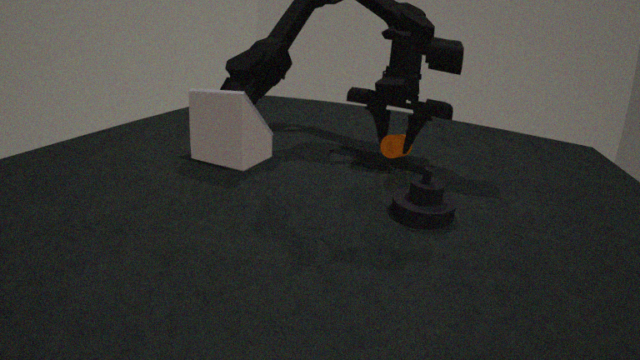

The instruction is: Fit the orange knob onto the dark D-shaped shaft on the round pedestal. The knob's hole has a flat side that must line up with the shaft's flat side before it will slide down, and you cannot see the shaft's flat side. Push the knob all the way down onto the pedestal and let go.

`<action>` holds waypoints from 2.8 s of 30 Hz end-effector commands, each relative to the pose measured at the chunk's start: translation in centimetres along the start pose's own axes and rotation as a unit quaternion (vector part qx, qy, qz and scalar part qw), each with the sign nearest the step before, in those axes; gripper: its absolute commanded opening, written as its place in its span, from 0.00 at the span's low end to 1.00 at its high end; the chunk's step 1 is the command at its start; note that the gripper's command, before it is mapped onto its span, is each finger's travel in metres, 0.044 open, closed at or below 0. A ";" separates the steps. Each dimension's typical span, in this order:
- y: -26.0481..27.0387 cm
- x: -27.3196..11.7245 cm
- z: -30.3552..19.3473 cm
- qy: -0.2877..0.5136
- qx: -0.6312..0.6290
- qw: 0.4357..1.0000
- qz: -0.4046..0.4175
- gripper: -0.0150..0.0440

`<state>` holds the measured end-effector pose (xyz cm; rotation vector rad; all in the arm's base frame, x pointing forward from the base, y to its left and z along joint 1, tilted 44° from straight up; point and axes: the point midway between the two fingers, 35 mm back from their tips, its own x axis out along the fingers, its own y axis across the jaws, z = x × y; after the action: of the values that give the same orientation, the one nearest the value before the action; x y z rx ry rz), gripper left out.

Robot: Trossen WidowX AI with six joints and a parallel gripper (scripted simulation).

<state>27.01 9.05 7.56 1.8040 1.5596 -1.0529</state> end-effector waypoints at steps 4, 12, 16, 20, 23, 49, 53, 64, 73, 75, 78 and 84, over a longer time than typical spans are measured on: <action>0.0 -0.6 -0.6 -0.053 -0.003 0.999 0.003 0.56; 0.0 -1.0 -1.3 -0.111 -0.003 0.994 0.004 0.56; 0.0 -1.3 -1.7 -0.144 -0.003 0.990 0.004 0.56; 0.0 -1.5 -2.1 -0.178 -0.004 0.984 0.004 0.56; 0.0 -1.6 -2.4 -0.203 -0.004 0.979 0.004 0.56; -0.1 -2.1 -5.3 -0.415 -0.004 0.910 0.005 0.56; -0.1 -2.1 -5.8 -0.446 -0.004 0.895 0.005 0.56; -0.2 -2.2 -6.2 -0.446 -0.005 0.895 0.003 0.60; -0.2 -2.2 -6.2 -0.446 -0.005 0.895 0.003 0.69; -0.2 -2.2 -6.2 -0.446 -0.005 0.895 0.003 0.69; -0.2 -2.2 -6.2 -0.446 -0.005 0.895 0.003 0.69; -0.2 -2.2 -6.2 -0.446 -0.005 0.895 0.003 0.69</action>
<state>28.05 12.82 12.88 1.0252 0.9626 -1.5549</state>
